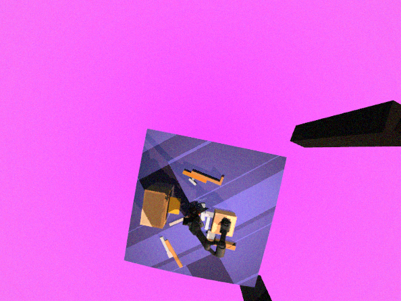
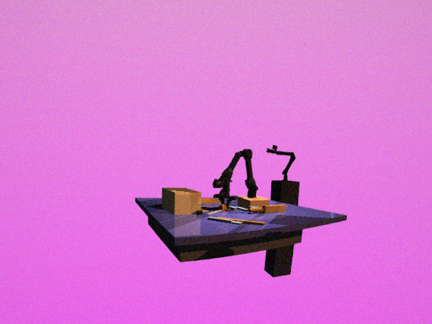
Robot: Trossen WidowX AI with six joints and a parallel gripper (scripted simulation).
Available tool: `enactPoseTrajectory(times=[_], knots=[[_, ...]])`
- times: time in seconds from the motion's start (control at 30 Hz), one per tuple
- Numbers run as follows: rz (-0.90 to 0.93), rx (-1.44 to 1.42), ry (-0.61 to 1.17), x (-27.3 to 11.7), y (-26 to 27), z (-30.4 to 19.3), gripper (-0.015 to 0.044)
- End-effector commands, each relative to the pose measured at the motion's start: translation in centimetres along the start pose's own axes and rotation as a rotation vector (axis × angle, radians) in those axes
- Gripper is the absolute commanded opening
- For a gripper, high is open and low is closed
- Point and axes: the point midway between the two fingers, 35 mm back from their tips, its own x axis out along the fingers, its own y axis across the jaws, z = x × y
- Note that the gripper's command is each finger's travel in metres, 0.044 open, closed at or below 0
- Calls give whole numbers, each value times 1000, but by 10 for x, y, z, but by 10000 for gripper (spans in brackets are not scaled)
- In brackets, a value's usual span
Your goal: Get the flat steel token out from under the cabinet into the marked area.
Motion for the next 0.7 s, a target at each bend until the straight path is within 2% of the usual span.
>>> enactPoseTrajectory(times=[0.0,0.67], knots=[[-2,-1,-3,-1,-3,-2,0],[-3,-1,-2,-1,-19,-15,0]])
